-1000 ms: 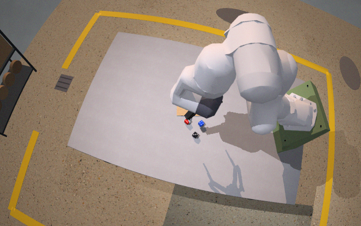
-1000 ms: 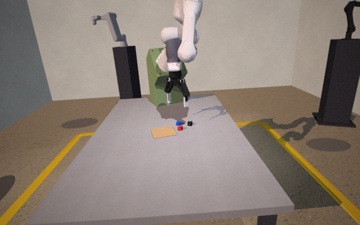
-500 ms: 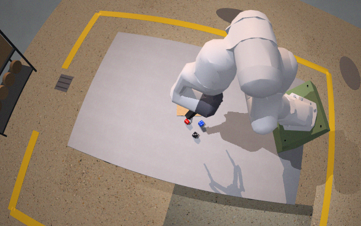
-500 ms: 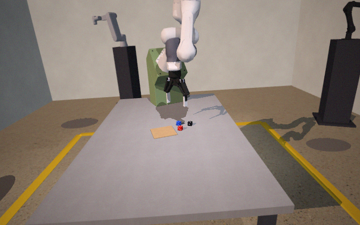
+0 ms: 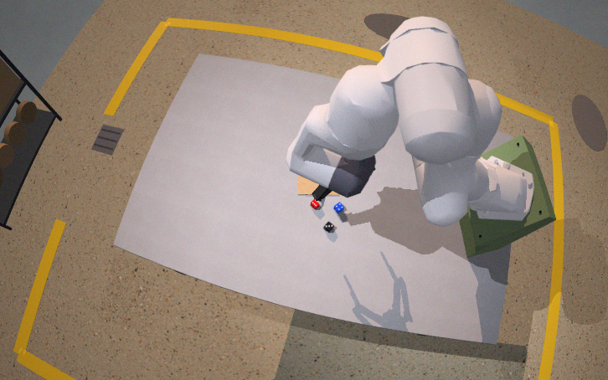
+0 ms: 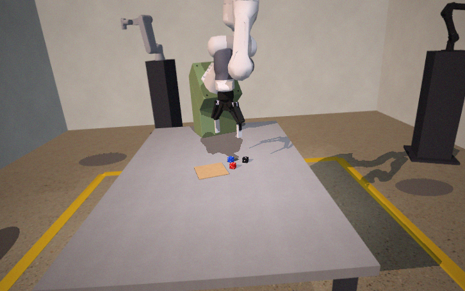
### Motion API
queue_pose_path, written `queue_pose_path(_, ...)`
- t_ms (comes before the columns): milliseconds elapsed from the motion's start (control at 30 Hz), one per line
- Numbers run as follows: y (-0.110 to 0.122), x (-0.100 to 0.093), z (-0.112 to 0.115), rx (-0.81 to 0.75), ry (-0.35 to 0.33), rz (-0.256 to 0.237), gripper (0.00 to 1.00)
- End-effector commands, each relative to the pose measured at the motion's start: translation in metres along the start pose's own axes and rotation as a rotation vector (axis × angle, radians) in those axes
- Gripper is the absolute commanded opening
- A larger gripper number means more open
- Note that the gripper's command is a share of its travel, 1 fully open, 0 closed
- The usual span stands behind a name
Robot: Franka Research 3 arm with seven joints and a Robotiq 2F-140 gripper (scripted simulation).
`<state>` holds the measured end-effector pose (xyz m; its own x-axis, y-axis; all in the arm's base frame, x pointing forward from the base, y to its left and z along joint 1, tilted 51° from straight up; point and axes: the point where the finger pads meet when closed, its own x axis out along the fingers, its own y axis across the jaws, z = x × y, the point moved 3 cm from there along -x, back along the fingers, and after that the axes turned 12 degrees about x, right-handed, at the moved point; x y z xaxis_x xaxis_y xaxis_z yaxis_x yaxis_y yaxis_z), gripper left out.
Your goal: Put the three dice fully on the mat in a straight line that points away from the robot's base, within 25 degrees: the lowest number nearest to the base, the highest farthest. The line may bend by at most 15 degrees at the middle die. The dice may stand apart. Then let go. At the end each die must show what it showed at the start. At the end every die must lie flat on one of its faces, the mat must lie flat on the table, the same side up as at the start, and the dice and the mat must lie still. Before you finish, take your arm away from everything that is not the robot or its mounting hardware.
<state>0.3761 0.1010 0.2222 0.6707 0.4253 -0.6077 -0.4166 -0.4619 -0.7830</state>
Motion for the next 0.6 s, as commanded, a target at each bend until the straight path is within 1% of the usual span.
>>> queue_pose_path(0, 0.001, 0.000, 0.000, -0.008, 0.001, 0.000, 1.00)
queue_pose_path(200, 0.001, 0.000, 0.000, -0.008, 0.000, 0.001, 1.00)
queue_pose_path(300, 0.001, 0.003, 0.000, -0.005, -0.005, 0.015, 1.00)
queue_pose_path(367, 0.001, 0.003, 0.000, -0.005, -0.005, 0.015, 1.00)
queue_pose_path(467, 0.001, 0.013, 0.000, -0.004, -0.006, 0.019, 1.00)
queue_pose_path(567, 0.003, 0.029, 0.001, -0.004, -0.006, 0.019, 1.00)
